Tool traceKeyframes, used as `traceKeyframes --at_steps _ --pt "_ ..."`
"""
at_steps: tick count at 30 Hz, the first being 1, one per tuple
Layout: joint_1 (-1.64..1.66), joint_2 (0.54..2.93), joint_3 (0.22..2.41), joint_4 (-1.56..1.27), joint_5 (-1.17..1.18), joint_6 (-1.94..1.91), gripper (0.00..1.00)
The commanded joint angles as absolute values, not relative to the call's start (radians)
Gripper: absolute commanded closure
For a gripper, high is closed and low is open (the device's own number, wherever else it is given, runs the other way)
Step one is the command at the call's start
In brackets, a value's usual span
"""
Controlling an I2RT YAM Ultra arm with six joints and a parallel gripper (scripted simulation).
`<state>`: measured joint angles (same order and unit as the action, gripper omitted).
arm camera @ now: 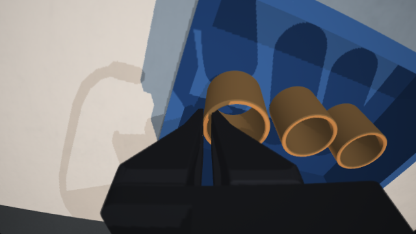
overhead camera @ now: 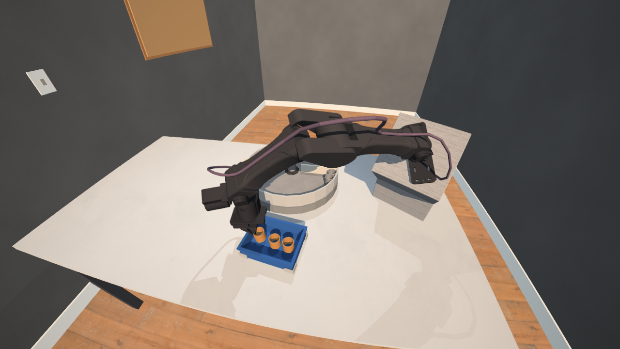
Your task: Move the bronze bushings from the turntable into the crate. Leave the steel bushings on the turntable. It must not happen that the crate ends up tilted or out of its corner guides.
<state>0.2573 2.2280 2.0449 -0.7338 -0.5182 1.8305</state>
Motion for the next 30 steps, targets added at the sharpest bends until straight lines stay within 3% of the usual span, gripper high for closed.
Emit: traceKeyframes --at_steps 1,30 --pt "0.254 2.227 2.037 -0.726 -0.504 1.84 1.0" --pt "0.253 2.223 2.038 -0.715 -0.497 1.848 1.0"
